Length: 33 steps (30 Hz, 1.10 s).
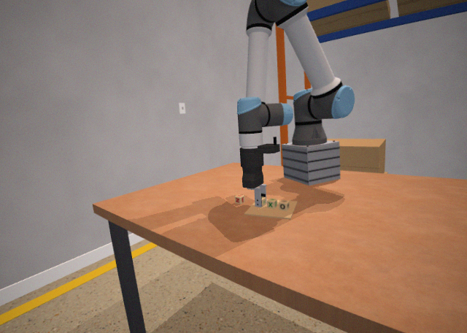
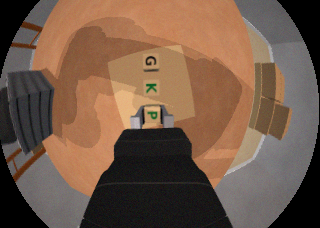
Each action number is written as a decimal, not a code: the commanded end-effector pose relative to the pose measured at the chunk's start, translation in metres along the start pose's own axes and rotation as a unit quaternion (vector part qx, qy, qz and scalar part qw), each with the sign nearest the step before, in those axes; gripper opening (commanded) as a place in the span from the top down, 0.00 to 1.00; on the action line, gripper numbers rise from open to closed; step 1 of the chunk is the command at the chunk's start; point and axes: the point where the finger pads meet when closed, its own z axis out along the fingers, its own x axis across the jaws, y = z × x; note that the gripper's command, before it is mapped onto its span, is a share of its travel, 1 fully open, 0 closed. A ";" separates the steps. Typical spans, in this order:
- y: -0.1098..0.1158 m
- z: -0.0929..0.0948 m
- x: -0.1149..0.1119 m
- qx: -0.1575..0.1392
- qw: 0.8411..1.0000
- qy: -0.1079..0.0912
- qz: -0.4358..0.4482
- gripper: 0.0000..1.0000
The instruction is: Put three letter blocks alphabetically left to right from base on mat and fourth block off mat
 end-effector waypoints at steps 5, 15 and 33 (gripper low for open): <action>0.000 0.000 0.000 0.000 1.000 0.001 0.000 0.45; 0.000 0.000 0.000 0.000 1.000 0.001 0.000 0.21; 0.000 -0.005 0.000 0.000 1.000 0.001 0.000 0.21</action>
